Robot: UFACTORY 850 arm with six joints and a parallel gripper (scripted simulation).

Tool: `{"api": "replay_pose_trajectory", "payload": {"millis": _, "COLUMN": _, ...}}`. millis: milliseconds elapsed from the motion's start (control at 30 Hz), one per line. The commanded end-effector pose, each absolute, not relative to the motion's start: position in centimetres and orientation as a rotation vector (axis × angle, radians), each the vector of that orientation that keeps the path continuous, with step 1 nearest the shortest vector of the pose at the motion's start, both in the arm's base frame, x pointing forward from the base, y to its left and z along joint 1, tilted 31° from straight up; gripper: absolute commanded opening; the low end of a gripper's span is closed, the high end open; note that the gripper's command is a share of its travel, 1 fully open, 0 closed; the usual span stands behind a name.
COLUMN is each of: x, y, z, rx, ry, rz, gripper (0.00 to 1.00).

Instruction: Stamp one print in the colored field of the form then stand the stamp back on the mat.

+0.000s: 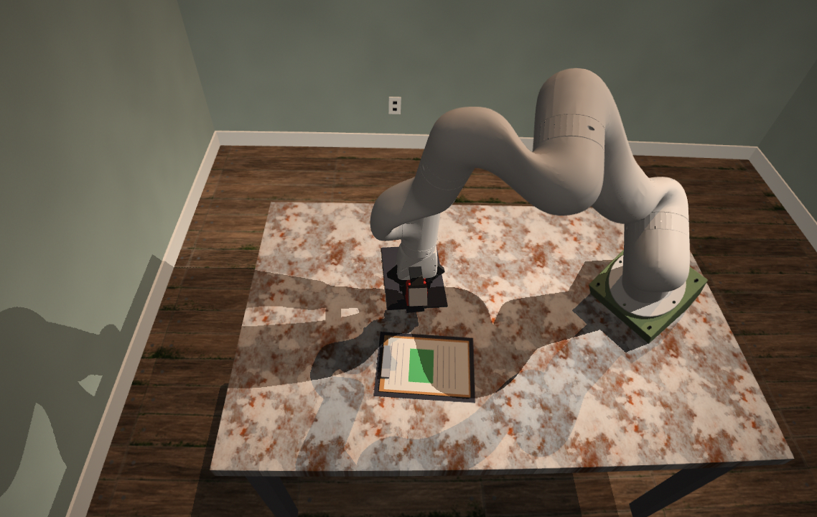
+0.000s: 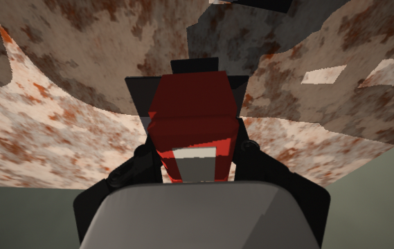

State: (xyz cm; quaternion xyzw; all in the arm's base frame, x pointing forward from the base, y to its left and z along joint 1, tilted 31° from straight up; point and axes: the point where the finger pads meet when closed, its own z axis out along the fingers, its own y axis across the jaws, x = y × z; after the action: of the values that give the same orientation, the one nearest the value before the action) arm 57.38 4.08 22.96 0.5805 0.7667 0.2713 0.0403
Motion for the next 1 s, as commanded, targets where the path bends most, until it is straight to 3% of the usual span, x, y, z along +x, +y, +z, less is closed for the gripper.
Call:
{"api": "replay_pose_trajectory", "payload": {"millis": 0, "x": 56.4, "y": 8.2, "z": 24.4, "rx": 1.935, "ry": 2.268, "rz": 0.803, "gripper": 0.35}}
{"api": "replay_pose_trajectory", "payload": {"millis": 333, "x": 51.9, "y": 20.5, "z": 28.4, "rx": 2.049, "ry": 2.186, "rz": 0.84, "gripper": 0.35}}
{"api": "replay_pose_trajectory", "payload": {"millis": 967, "x": 51.7, "y": 21.8, "z": 28.9, "rx": 2.049, "ry": 2.187, "rz": 0.839, "gripper": 0.35}}
